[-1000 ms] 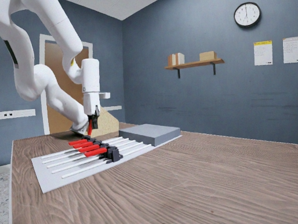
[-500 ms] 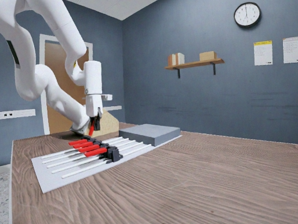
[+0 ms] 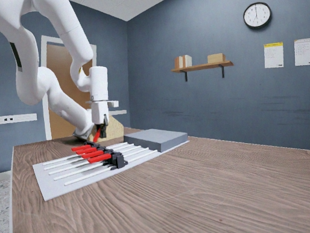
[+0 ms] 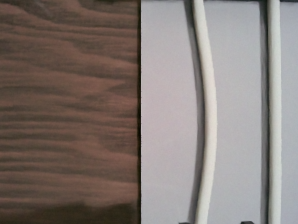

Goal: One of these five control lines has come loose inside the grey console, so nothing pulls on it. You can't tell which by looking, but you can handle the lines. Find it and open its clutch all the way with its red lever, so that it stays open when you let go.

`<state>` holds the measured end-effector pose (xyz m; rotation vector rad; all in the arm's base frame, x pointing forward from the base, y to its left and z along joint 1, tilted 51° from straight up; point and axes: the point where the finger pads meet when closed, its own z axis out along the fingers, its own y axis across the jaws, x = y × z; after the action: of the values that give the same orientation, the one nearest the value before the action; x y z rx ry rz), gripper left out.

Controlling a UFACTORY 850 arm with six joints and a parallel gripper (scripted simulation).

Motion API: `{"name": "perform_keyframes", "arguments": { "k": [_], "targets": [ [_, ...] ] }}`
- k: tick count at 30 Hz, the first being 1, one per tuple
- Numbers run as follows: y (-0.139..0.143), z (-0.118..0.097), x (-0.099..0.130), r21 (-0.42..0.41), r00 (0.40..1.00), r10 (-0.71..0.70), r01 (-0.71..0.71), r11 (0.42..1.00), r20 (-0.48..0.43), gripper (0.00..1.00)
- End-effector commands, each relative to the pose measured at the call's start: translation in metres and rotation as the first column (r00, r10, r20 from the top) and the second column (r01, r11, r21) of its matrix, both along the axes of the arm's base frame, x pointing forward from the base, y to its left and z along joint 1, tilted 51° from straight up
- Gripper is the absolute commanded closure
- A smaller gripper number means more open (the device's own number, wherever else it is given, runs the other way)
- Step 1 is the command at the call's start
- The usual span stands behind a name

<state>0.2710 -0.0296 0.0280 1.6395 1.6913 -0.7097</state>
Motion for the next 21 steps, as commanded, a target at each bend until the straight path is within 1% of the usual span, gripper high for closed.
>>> {"name": "perform_keyframes", "arguments": {
  "k": [1, 4, 9, 16, 21],
  "targets": [
    [-0.001, -0.005, 0.001, 0.000, 1.000, 0.000, 0.000, 1.000, 0.001, 1.00],
    [-0.002, -0.005, 0.001, 0.000, 1.000, 0.000, 0.000, 1.000, 0.001, 1.00],
    [-0.006, -0.013, 0.001, 0.000, 1.000, 0.000, 0.000, 1.000, 0.001, 1.00],
    [-0.007, -0.016, 0.002, 0.000, 1.000, 0.000, 0.000, 1.000, 0.001, 1.00],
    [-0.012, -0.023, 0.002, 0.000, 1.000, 0.000, 0.000, 1.000, 0.001, 1.00]
  ]
}}
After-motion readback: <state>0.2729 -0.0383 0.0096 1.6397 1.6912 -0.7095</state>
